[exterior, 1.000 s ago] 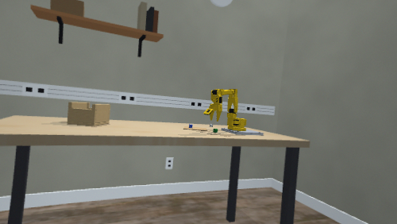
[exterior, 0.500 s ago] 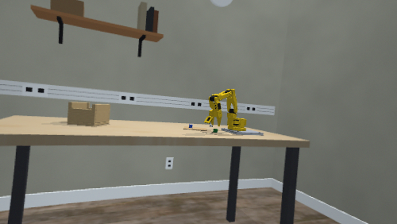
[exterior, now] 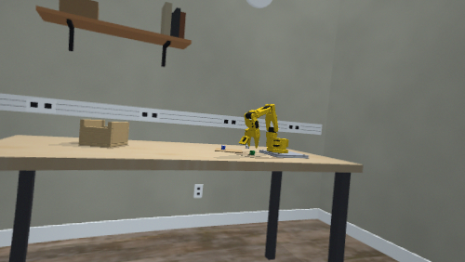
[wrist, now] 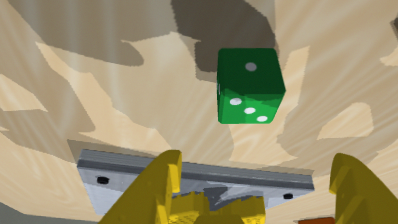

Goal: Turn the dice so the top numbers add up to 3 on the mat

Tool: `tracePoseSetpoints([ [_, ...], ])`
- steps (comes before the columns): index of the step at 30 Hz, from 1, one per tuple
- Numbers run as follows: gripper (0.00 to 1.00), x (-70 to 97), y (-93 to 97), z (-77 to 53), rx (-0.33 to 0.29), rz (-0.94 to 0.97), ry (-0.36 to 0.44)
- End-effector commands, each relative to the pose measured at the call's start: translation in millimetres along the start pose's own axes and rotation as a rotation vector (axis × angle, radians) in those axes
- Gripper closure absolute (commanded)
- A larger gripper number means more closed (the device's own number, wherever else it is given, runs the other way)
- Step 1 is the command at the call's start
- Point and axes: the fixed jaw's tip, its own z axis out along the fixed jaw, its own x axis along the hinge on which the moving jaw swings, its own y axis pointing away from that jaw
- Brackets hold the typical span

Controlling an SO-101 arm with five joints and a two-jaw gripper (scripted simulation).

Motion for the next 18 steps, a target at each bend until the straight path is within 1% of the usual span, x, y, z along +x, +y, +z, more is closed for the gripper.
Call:
tracePoseSetpoints([
  [1,0.72,0.0,1.2,0.3,0.002,0.003,0.011],
  [8,0.72,-0.6,1.3,1.5,0.002,0.003,0.011],
  [18,0.72,-3.1,1.5,7.1,0.002,0.003,0.011],
])
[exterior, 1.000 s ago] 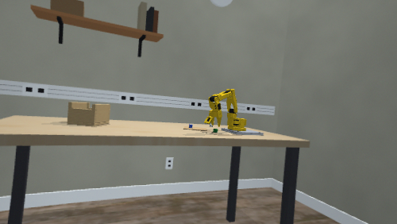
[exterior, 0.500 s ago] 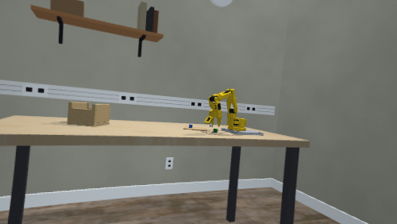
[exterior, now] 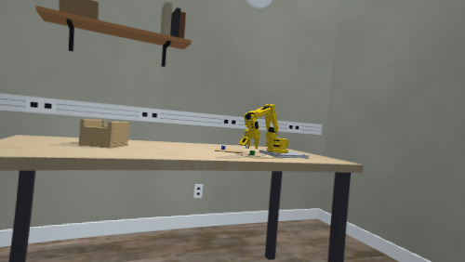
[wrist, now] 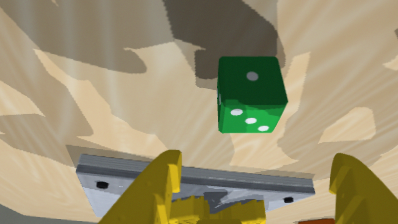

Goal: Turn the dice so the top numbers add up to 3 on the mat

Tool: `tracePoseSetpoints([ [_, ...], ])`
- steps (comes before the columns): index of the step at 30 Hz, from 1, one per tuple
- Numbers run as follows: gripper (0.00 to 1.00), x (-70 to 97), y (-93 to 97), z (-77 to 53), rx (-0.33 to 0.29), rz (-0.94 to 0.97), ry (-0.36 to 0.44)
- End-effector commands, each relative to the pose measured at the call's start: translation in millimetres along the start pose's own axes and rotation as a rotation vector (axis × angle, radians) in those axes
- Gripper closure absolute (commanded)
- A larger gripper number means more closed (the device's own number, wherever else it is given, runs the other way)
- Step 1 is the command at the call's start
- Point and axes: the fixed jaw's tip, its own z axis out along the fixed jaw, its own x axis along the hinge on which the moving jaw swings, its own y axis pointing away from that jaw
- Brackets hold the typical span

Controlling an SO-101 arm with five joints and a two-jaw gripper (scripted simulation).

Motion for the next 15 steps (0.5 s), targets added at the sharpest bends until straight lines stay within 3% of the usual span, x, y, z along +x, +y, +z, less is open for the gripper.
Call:
tracePoseSetpoints([
  [1,0.72,-1.8,1.4,4.8,0.002,0.003,0.007],
  [15,0.72,-7.4,1.8,19.2,0.002,0.003,0.007],
])
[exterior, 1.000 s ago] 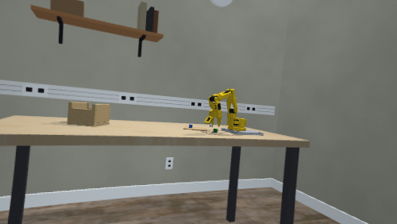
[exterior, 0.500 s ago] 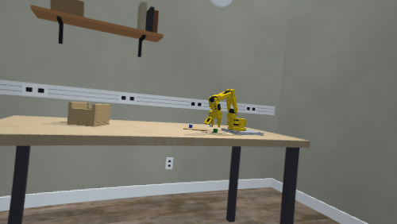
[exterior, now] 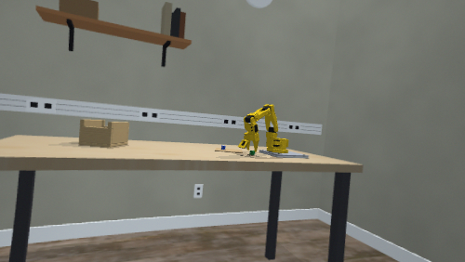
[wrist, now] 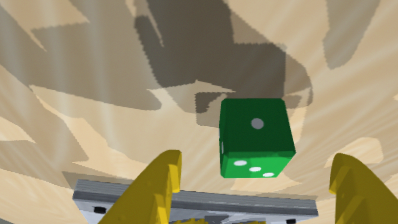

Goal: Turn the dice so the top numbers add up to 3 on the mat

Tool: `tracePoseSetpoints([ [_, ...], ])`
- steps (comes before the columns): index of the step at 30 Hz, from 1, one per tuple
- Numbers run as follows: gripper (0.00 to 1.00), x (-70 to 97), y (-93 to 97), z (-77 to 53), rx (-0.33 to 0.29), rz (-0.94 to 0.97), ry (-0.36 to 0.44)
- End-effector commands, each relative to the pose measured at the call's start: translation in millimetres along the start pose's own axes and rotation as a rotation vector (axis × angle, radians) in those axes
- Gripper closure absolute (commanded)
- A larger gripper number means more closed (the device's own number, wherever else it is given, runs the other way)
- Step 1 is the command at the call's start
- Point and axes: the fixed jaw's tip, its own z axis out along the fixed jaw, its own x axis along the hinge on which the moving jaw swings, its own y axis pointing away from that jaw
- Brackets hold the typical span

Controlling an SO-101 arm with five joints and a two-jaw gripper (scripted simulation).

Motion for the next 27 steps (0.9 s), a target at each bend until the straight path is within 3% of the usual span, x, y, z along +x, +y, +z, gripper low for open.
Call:
tracePoseSetpoints([
  [1,0.72,1.4,1.1,6.5,0.003,0.003,0.022],
  [27,0.73,-0.4,0.6,12.6,0.002,0.003,0.022],
])
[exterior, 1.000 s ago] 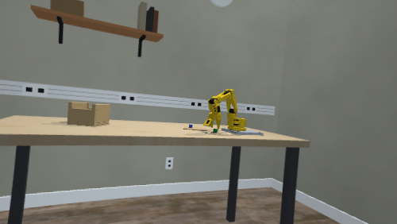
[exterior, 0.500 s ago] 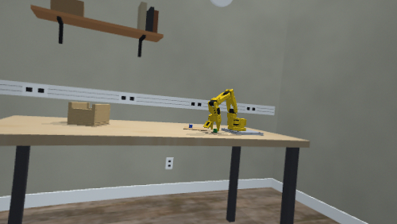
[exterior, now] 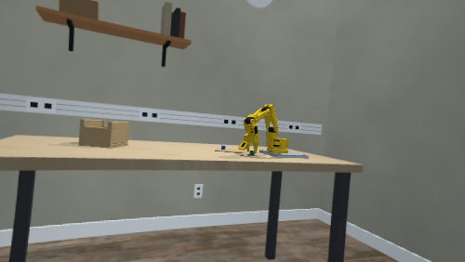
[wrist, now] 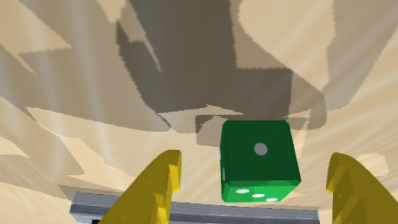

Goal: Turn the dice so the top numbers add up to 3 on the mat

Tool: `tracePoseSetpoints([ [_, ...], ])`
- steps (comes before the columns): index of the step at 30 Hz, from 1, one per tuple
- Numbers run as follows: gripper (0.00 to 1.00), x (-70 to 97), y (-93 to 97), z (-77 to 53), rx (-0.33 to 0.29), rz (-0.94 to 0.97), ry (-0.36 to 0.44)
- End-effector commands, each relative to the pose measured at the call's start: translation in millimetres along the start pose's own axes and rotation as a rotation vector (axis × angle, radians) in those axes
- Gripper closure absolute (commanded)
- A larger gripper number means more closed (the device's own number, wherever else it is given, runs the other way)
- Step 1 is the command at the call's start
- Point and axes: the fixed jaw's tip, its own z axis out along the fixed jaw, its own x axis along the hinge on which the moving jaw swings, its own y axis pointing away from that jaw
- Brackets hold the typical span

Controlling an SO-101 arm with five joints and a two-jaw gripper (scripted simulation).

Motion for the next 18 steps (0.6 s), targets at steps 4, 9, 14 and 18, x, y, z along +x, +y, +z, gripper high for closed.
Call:
tracePoseSetpoints([
  [4,0.75,2.9,-0.7,5.5,0.0,0.003,0.026],
  [9,0.77,2.8,-1.8,5.5,-0.003,0.003,0.027],
  [14,0.8,2.8,-3.9,5.5,-0.008,0.003,0.028],
  [18,0.83,2.8,-5.7,5.6,-0.012,0.003,0.029],
])
